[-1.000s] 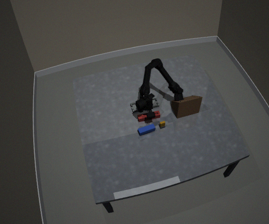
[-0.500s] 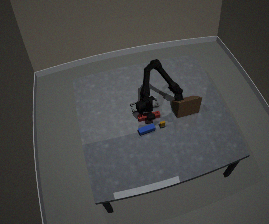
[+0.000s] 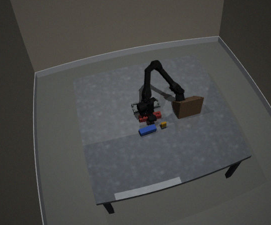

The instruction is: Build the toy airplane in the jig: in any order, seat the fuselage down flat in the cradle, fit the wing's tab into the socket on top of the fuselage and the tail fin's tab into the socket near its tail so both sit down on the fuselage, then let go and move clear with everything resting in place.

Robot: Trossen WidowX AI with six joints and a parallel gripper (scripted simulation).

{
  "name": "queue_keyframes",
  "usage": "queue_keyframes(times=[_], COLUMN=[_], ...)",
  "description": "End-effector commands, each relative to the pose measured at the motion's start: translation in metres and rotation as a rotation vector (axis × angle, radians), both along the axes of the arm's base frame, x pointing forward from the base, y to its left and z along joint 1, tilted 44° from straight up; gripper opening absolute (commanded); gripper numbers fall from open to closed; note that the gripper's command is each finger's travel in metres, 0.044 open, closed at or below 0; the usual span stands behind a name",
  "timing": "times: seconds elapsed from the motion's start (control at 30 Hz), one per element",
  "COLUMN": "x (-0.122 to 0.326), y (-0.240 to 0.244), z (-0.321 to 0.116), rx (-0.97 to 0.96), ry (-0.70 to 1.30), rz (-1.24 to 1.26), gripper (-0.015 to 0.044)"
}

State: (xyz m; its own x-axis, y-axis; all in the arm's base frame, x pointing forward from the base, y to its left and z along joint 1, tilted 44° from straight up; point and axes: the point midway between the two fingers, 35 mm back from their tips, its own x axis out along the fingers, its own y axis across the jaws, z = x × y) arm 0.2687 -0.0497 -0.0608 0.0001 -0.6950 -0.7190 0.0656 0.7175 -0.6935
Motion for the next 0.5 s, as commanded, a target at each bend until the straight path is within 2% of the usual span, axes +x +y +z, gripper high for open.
queue_keyframes(times=[0.0, 0.23, 0.43, 0.47], x=[0.0, 0.0, 0.0025, 0.0031], y=[-0.0006, -0.0006, 0.007, 0.0092], z=[0.0, 0.0, 0.006, 0.0077], rx=[-0.004, -0.004, -0.001, 0.0], ry=[0.0, 0.0, 0.0, 0.0], rz=[0.003, 0.003, 0.004, 0.004], gripper=[0.0204, 0.0157, 0.0, 0.0])
